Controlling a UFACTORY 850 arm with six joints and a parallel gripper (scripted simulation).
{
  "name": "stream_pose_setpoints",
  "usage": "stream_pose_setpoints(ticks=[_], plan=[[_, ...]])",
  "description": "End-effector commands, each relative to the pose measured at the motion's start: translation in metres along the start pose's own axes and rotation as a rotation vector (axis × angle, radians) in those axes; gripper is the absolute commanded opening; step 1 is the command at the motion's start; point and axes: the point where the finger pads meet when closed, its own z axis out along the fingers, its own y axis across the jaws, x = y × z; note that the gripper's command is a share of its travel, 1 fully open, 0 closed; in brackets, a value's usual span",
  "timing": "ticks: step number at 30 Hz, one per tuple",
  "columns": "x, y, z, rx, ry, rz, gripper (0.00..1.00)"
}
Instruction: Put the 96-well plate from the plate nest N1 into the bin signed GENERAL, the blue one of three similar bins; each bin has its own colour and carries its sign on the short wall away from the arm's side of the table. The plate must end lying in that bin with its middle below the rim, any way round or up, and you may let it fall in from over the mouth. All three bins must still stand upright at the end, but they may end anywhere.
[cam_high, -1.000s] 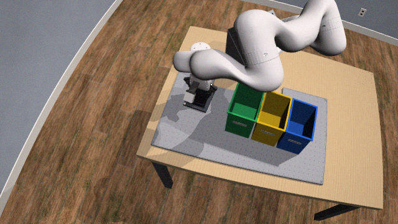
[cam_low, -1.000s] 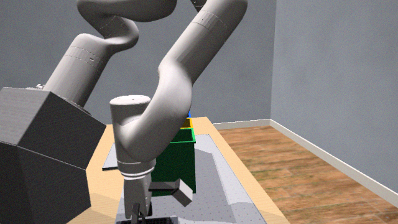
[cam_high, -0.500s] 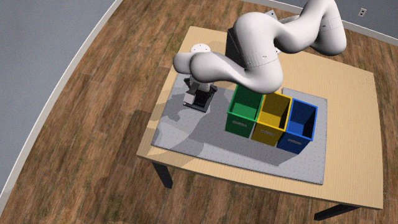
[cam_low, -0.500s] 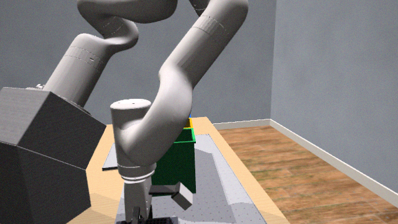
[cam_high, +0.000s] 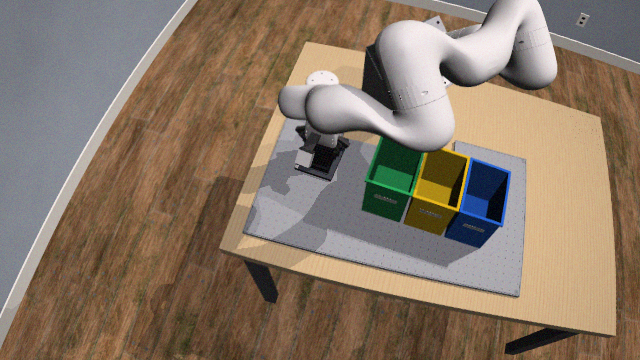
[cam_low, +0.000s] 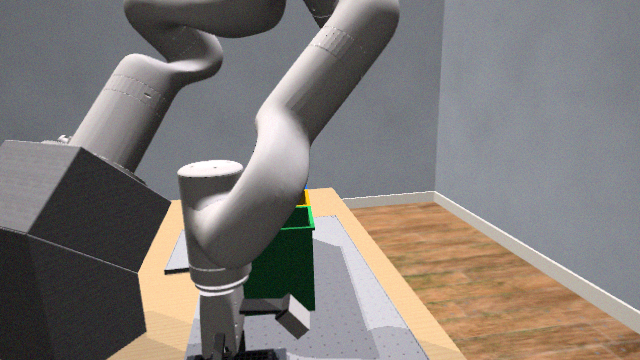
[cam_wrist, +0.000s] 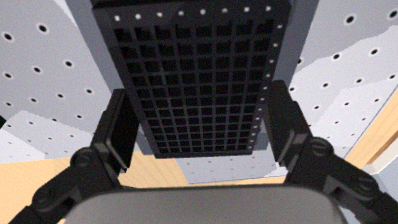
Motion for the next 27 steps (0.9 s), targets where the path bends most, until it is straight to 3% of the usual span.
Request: stream_pose_setpoints(ticks=[1, 3, 4, 27], plan=[[0.0004, 0.0004, -0.0004, -0.001, 0.001, 0.0, 1.0], [0.0004, 0.0004, -0.0004, -0.001, 0.001, 0.0, 1.0], [0.0004, 0.0004, -0.0009, -0.001, 0.001, 0.0, 0.0], [0.0004, 0.0004, -0.0009, -0.001, 0.001, 0.0, 0.0]])
